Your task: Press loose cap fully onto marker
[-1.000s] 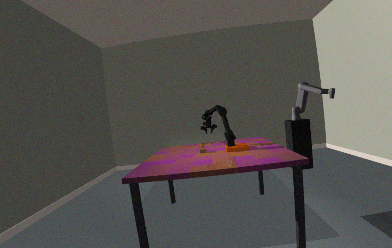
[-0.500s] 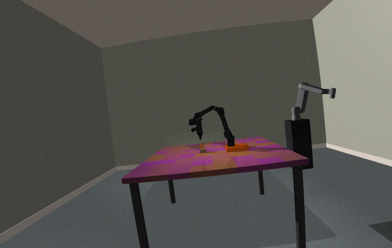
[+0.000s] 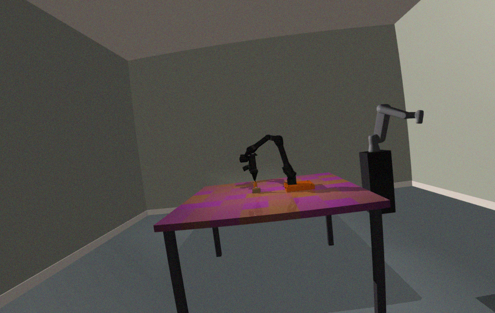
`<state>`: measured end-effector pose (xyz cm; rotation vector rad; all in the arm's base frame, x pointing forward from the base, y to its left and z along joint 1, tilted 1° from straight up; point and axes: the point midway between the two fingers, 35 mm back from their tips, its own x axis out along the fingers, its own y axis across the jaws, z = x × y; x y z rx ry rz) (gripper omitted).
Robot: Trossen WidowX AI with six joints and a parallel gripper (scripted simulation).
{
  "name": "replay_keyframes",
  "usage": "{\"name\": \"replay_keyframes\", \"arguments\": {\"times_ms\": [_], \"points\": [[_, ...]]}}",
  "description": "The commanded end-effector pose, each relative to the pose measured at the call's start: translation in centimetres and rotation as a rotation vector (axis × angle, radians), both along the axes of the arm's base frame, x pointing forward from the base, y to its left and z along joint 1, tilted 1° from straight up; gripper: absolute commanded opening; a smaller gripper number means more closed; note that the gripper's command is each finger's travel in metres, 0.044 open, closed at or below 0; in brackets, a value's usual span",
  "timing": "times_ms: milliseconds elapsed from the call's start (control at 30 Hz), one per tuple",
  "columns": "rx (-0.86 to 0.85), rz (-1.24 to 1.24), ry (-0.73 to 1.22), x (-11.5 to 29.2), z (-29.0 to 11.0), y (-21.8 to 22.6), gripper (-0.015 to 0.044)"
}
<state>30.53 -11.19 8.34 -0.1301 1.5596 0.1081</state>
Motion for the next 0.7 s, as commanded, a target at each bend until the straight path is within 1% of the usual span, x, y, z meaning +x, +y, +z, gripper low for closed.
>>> {"name": "replay_keyframes", "arguments": {"times_ms": [0,167,667], "points": [[0.002,0.005,0.003,-0.2,-1.4,0.0,0.0251],[0.002,0.005,0.003,-0.2,-1.6,0.0,0.0251],[0.002,0.005,0.003,-0.1,-4.0,-0.1,0.0251]]}}
